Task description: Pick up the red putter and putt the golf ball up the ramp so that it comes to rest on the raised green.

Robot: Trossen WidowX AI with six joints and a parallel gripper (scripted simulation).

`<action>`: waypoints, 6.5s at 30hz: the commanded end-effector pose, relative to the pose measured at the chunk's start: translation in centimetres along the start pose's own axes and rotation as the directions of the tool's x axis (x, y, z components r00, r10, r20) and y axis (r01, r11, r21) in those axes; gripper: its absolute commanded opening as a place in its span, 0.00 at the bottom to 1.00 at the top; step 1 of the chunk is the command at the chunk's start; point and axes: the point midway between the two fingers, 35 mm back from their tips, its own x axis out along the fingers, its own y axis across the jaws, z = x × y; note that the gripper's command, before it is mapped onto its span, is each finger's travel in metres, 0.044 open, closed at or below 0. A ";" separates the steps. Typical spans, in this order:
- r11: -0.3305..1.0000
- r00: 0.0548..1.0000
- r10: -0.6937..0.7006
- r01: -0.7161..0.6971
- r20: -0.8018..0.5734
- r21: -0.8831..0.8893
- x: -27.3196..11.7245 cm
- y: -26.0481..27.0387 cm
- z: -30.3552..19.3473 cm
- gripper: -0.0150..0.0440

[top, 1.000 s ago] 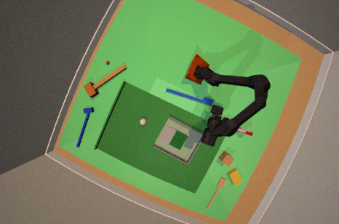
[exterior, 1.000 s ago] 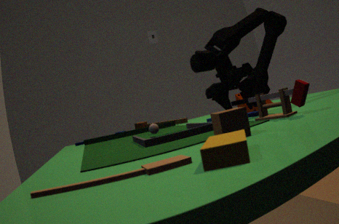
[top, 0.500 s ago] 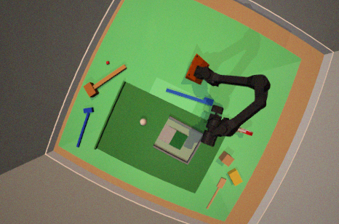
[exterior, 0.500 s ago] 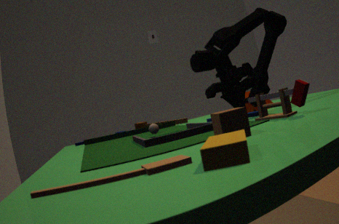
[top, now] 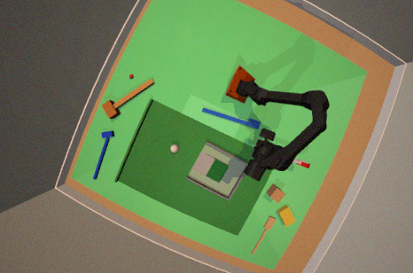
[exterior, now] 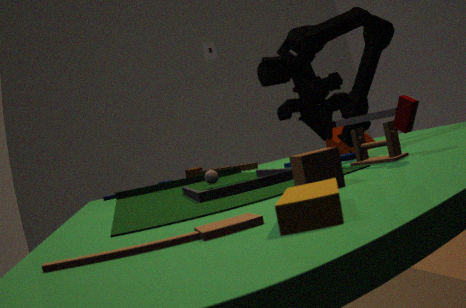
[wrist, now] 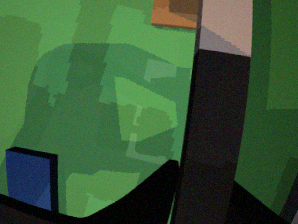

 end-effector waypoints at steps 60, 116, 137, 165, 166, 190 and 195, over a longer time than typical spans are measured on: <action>0.224 0.957 -0.036 0.289 -0.288 0.931 -16.7 1.1 -28.5 0.25; -0.137 0.967 0.017 0.254 -0.254 0.957 -11.2 7.6 -39.7 0.25; -0.137 0.966 0.017 0.256 -0.256 0.957 -11.8 8.0 -42.3 0.25; -0.138 0.969 0.017 0.248 -0.248 0.959 -9.8 6.0 -29.1 0.25; -0.138 0.969 0.017 0.248 -0.248 0.959 -10.2 6.0 -29.0 0.25; -0.147 0.970 0.020 0.242 -0.242 0.959 -13.4 6.1 -28.2 0.25; -0.147 0.970 0.020 0.242 -0.242 0.959 -13.4 6.1 -28.2 0.25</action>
